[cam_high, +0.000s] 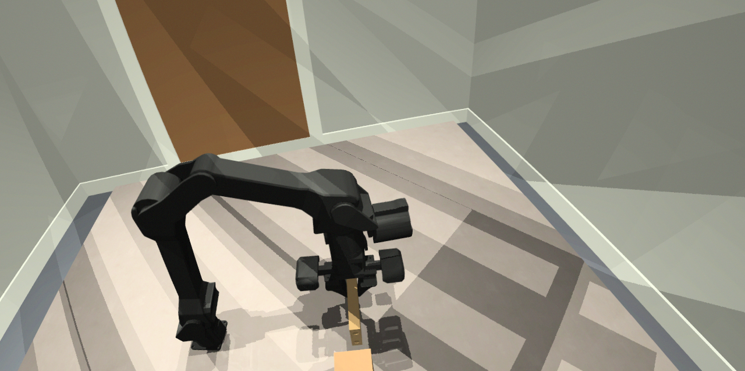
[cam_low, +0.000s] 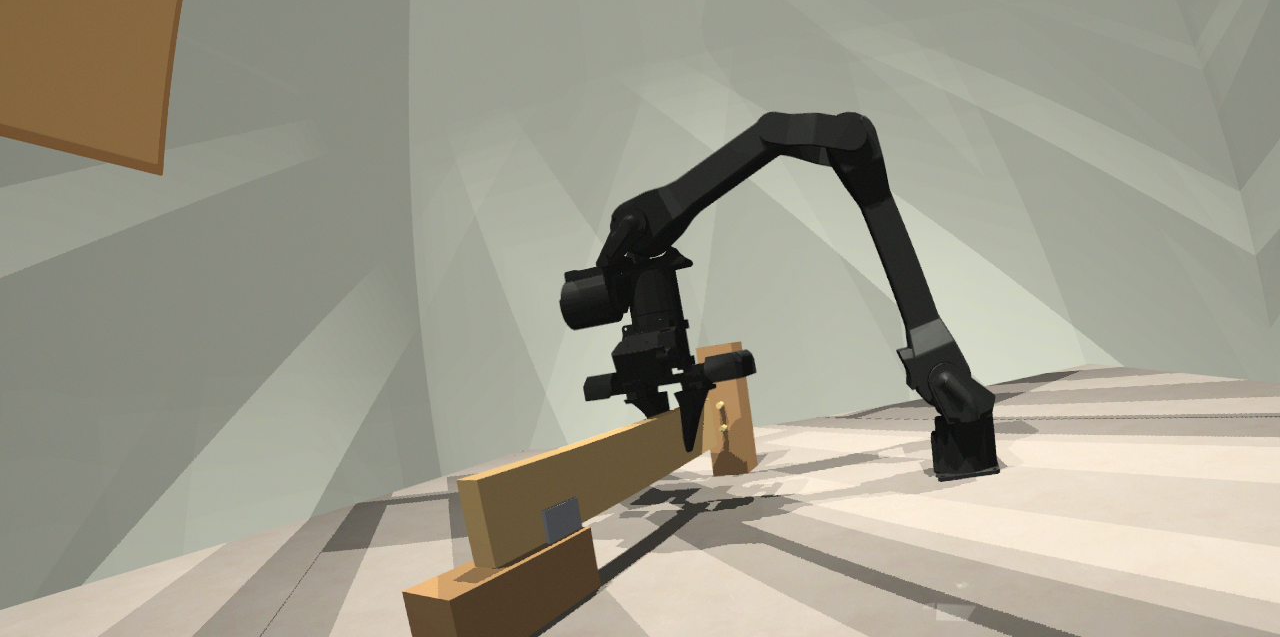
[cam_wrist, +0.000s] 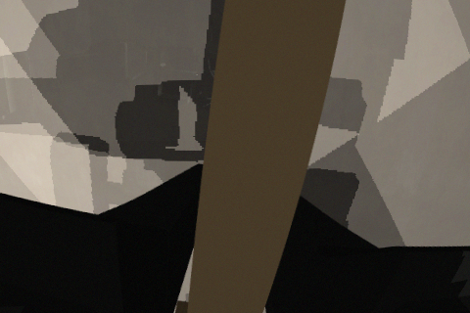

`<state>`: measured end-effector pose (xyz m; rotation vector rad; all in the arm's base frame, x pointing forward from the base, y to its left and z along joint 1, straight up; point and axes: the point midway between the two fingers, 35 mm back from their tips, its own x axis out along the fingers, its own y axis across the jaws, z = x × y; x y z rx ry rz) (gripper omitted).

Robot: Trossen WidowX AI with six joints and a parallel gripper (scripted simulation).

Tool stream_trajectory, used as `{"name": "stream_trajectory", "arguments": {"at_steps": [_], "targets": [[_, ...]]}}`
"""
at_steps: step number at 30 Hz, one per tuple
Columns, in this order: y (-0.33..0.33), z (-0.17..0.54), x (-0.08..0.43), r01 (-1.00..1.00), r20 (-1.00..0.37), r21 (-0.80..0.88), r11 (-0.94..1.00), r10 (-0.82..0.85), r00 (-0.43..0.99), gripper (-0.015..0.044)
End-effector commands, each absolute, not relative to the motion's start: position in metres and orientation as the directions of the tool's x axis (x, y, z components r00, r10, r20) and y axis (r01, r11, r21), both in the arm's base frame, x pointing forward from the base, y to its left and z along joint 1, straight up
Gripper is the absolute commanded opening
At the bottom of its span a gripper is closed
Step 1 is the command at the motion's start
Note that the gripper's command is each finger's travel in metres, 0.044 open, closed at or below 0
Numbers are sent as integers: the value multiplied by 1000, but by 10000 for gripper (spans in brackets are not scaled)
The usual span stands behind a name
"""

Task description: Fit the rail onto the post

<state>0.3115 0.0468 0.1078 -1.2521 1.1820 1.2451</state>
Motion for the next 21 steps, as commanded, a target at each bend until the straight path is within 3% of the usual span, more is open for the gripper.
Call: {"name": "stream_trajectory", "arguments": {"at_steps": [1,21], "targets": [[48,114,314,-998,-1000,-25,-54,7,25,0],[48,108,312,-998,-1000,-25,-54,7,25,0]]}}
